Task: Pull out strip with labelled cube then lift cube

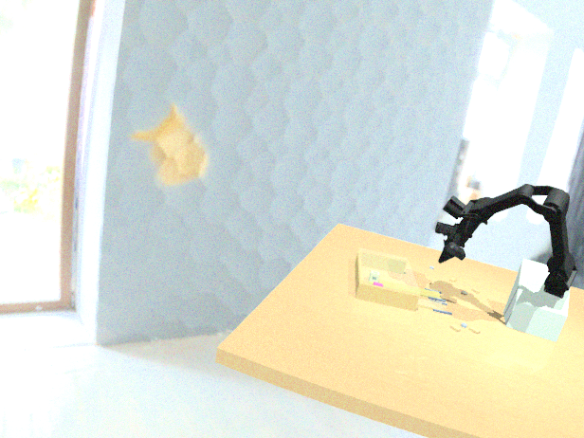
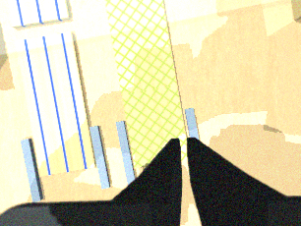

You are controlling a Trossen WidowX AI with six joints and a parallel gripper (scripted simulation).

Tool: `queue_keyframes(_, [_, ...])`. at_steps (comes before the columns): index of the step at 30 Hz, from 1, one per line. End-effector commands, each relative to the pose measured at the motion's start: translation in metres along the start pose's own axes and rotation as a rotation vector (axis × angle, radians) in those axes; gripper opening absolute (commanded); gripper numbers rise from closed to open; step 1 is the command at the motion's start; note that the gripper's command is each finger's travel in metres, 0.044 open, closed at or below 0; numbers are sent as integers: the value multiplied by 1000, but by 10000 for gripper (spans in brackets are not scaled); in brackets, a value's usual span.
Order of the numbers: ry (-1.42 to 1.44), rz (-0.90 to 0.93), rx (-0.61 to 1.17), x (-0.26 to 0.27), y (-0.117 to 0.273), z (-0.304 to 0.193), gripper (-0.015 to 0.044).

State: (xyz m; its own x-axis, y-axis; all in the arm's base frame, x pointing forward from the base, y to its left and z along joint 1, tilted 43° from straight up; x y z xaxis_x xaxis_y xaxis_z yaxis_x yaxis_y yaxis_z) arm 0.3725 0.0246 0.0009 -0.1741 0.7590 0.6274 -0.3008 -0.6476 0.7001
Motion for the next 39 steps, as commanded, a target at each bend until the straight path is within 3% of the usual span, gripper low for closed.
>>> queue_keyframes(1, [54, 30, 191, 1, -25, -3, 0])
queue_keyframes(6, [100, 74, 347, 7, -40, -7, 0])
queue_keyframes(39, [100, 74, 347, 11, -83, -22, 0])
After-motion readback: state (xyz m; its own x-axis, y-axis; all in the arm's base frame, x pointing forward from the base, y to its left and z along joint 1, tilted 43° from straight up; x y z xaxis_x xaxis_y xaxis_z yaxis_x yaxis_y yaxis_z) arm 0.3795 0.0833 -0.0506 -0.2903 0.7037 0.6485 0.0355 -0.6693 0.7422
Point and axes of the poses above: the point midway between the two fingers, 35 mm back from their tips, its own y axis back along the fingers, its own x axis across the jaws, z = x × y, the point moved 1 cm from there along y, back along the fingers, and after that the axes turned 3 degrees about -y, right-handed, at the moved point
